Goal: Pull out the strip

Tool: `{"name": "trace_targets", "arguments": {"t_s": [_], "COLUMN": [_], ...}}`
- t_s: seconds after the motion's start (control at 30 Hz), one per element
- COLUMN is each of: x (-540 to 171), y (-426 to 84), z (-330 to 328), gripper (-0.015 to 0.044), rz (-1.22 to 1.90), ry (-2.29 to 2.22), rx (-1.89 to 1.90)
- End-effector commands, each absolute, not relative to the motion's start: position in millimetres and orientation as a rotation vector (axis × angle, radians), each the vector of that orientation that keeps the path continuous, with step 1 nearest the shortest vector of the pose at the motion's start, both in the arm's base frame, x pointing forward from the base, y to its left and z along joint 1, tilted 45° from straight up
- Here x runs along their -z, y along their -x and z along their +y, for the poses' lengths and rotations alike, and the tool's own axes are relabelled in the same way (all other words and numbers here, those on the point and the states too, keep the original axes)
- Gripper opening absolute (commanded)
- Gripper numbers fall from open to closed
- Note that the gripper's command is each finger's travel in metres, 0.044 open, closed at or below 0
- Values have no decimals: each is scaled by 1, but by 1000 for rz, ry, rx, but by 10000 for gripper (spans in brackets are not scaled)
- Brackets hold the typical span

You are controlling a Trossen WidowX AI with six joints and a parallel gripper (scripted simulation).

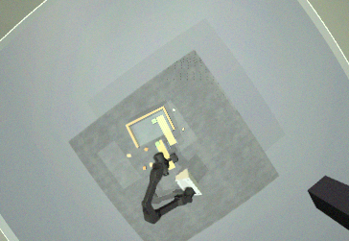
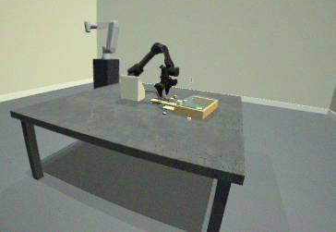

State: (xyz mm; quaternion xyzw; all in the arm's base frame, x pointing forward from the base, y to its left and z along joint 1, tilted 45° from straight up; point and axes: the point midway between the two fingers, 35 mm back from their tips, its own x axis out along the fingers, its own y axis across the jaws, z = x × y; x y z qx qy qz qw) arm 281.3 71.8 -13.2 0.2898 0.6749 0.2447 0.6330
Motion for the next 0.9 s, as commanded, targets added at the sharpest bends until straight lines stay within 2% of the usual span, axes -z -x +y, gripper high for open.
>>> {"name": "trace_targets", "arguments": {"t_s": [0.0, 0.87], "x": [13, 10], "y": [-297, -387], "z": [70, 60], "gripper": [440, 440], "rz": [1542, 1537], "ry": [-658, -656], "rx": [-562, -563]}}
